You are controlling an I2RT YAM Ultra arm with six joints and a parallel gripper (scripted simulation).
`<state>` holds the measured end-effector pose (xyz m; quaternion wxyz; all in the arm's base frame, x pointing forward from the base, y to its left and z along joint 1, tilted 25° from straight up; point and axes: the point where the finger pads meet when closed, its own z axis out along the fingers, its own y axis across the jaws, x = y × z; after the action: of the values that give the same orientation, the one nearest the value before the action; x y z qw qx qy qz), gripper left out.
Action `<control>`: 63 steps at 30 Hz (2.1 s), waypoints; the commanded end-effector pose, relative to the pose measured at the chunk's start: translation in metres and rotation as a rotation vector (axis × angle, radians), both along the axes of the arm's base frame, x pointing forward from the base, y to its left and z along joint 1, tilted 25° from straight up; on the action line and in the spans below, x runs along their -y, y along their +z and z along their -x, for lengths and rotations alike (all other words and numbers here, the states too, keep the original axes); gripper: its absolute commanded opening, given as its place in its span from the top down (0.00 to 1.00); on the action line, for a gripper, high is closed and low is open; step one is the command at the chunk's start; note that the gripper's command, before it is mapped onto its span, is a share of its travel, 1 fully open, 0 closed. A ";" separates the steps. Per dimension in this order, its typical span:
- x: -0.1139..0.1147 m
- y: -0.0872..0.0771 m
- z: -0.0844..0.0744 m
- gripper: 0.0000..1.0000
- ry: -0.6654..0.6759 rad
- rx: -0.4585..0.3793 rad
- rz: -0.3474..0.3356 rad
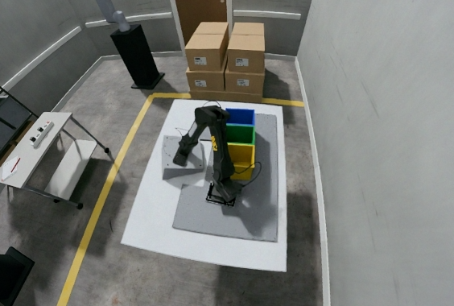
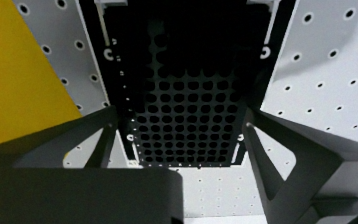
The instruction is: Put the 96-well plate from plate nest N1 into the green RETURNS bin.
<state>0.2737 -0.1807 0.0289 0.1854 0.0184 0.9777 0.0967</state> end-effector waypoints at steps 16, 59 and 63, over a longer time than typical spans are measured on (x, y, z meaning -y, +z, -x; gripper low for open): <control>-0.002 -0.011 -0.005 0.00 0.006 0.016 -0.006; -0.002 -0.011 -0.005 1.00 0.007 0.016 -0.005; -0.002 -0.011 -0.005 1.00 0.007 0.016 -0.005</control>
<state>0.2743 -0.1856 0.0282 0.1866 0.0187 0.9784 0.0869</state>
